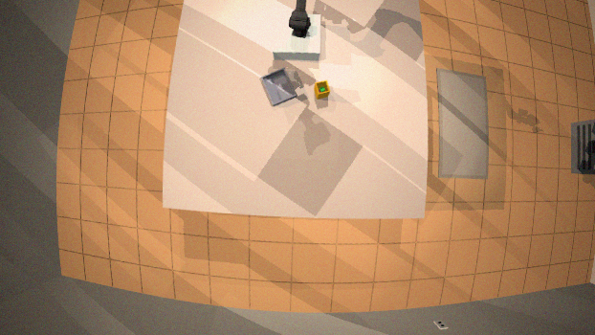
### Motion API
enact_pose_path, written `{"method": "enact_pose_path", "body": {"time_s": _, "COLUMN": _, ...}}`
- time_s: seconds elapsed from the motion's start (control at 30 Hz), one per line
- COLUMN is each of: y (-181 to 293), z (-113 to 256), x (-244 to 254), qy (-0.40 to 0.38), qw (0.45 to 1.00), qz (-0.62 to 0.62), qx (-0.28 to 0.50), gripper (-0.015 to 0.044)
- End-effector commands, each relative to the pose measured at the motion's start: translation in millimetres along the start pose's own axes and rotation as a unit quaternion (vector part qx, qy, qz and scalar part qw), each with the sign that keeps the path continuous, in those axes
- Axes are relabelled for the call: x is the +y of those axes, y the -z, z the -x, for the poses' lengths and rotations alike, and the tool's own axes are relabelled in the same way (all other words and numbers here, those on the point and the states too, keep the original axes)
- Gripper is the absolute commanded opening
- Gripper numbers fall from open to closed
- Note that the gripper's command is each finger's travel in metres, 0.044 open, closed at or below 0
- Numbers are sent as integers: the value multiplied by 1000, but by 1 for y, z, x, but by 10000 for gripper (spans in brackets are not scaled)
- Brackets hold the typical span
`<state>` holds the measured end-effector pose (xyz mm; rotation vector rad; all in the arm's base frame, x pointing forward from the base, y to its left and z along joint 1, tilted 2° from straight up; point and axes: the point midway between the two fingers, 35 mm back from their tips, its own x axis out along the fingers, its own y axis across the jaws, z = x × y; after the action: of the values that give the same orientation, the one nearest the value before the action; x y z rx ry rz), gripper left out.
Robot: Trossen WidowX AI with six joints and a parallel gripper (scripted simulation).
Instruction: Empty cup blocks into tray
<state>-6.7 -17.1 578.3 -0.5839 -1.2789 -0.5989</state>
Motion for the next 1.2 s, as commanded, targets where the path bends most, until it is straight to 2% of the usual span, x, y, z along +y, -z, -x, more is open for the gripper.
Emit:
{"method": "enact_pose_path", "body": {"time_s": 0.0, "y": 46, "z": 14, "x": 62, "qy": -97, "qw": 990, "qz": -72, "qx": 75, "gripper": 440}}
{"method": "enact_pose_path", "body": {"time_s": 0.13, "y": 82, "z": 42, "x": 118, "qy": -181, "qw": 963, "qz": -134, "qx": 149, "gripper": 440}}
{"method": "enact_pose_path", "body": {"time_s": 0.3, "y": 115, "z": 94, "x": 185, "qy": -280, "qw": 906, "qz": -202, "qx": 246, "gripper": 440}}
{"method": "enact_pose_path", "body": {"time_s": 0.6, "y": 145, "z": 229, "x": 273, "qy": -427, "qw": 747, "qz": -277, "qx": 428, "gripper": 440}}
{"method": "enact_pose_path", "body": {"time_s": 0.8, "y": 146, "z": 337, "x": 297, "qy": -499, "qw": 611, "qz": -281, "qx": 547, "gripper": 440}}
{"method": "enact_pose_path", "body": {"time_s": 1.0, "y": 139, "z": 446, "x": 284, "qy": -544, "qw": 465, "qz": -241, "qx": 655, "gripper": 440}}
{"method": "enact_pose_path", "body": {"time_s": 1.07, "y": 138, "z": 459, "x": 279, "qy": -548, "qw": 447, "qz": -233, "qx": 667, "gripper": 440}}
{"method": "enact_pose_path", "body": {"time_s": 1.17, "y": 138, "z": 459, "x": 279, "qy": -548, "qw": 447, "qz": -233, "qx": 667, "gripper": 440}}
